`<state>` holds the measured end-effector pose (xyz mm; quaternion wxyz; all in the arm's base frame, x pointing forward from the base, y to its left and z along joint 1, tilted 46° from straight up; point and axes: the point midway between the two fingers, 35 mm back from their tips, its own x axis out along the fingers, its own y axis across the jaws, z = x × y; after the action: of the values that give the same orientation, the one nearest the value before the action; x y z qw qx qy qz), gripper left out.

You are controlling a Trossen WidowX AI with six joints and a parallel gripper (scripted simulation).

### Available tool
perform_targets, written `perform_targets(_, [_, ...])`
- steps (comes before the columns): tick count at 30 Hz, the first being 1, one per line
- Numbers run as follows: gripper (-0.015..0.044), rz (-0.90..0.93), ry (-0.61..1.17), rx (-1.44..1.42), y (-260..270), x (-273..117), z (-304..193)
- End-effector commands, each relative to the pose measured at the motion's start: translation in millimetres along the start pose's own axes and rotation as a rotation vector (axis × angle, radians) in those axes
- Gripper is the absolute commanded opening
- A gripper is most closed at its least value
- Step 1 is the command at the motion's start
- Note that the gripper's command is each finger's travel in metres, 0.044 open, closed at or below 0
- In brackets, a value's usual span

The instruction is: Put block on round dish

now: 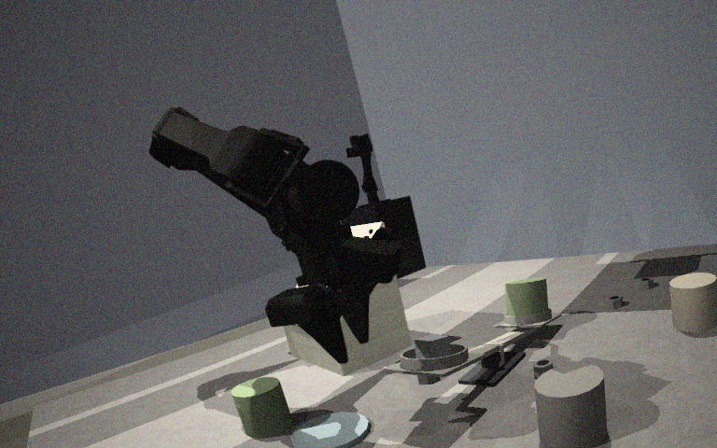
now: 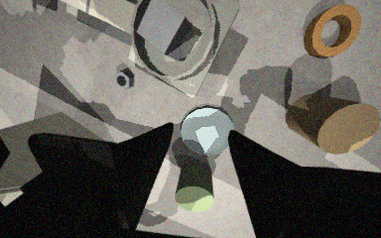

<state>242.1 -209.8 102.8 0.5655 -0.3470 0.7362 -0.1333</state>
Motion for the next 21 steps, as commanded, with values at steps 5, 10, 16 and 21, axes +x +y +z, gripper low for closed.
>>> perform_targets(5, [0.026,-0.004,0.009,-0.279,9.2,-5.1,23.7])
perform_targets(10, [0.026,-0.007,0.015,-0.446,16.1,-8.2,37.3])
perform_targets(16, [0.026,-0.012,0.026,-0.65,25.1,-12.1,53.2])
perform_targets(21, [0.026,-0.018,0.036,-0.82,33.4,-15.6,66.2])
